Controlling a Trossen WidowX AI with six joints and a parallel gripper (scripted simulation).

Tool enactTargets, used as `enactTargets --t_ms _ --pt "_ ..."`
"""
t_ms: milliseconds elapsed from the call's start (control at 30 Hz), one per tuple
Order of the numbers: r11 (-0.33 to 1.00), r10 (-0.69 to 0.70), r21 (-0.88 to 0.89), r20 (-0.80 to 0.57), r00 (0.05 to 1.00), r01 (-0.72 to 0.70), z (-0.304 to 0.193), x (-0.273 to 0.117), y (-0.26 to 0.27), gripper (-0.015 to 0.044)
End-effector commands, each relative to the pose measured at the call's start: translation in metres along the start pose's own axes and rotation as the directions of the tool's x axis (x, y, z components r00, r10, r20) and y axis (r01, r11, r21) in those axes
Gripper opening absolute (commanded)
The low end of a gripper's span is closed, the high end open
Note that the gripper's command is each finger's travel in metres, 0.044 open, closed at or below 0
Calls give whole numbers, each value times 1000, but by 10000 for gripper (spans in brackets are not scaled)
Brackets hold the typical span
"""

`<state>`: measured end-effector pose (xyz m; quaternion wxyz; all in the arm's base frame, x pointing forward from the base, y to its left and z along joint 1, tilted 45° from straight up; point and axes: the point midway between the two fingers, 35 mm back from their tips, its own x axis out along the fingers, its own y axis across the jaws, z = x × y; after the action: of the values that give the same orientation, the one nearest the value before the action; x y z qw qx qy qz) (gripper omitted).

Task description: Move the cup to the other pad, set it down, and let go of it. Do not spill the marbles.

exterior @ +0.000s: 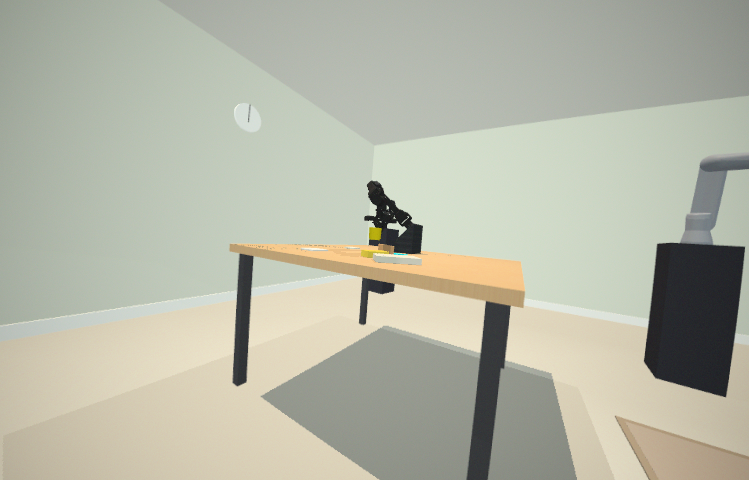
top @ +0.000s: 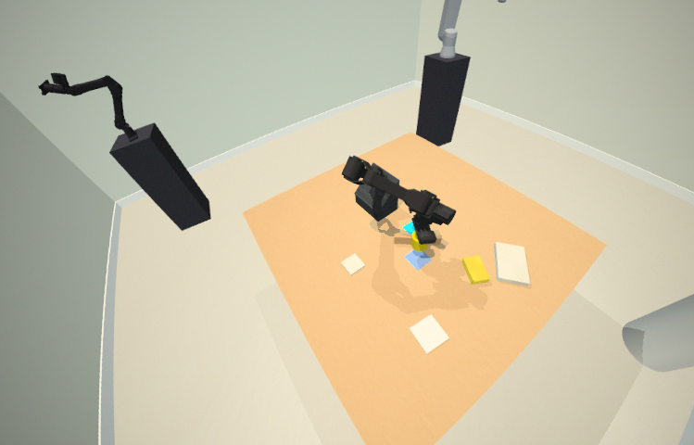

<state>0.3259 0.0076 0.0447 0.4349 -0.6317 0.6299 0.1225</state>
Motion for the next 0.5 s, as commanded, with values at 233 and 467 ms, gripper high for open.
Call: enactTargets --t_ms 233,467 --pt "1000 -1 -3 6 1000 1 6 -1 27 0" --pt "1000 0 -3 7 1000 0 10 -2 44 0"
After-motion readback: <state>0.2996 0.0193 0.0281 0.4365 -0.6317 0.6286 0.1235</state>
